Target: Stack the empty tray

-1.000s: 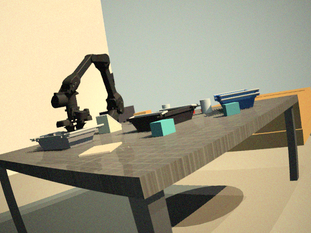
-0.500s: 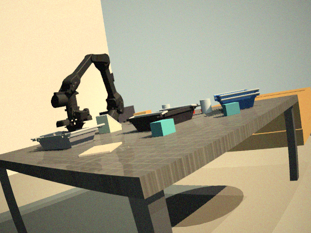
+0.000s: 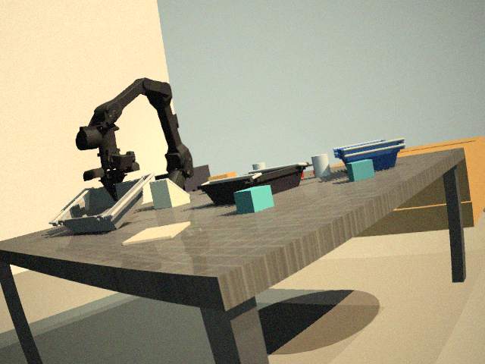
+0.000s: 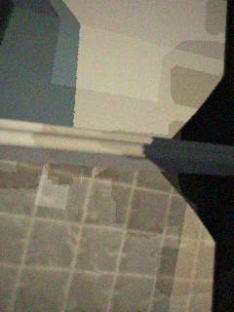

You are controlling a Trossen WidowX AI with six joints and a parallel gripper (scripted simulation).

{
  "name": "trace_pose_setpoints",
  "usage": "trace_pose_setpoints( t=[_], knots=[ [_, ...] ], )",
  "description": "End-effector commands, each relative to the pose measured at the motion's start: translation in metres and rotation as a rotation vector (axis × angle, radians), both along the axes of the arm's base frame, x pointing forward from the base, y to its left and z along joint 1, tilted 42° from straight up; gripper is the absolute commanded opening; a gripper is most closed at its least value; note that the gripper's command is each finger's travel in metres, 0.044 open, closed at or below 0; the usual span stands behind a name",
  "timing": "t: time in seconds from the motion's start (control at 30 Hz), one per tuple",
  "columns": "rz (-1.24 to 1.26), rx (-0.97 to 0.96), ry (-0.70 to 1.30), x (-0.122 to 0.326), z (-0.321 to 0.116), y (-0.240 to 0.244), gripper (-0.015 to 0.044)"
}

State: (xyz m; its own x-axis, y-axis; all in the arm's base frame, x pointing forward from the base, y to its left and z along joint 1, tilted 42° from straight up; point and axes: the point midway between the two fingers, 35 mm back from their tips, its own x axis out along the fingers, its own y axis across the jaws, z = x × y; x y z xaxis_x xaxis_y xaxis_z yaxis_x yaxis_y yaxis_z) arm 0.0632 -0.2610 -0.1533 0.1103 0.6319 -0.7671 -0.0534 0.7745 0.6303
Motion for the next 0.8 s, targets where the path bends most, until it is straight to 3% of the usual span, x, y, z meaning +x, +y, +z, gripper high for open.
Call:
trace_pose_setpoints(
  t=[0.0,0.43,0.77],
  knots=[
    [0.004,0.013,0.002,-0.003,0.020,-0.010,0.0000],
    [0.004,0.012,0.002,-0.004,0.024,-0.014,0.0000],
    [-0.002,0.003,0.004,-0.004,0.037,-0.045,0.0000]
  ],
)
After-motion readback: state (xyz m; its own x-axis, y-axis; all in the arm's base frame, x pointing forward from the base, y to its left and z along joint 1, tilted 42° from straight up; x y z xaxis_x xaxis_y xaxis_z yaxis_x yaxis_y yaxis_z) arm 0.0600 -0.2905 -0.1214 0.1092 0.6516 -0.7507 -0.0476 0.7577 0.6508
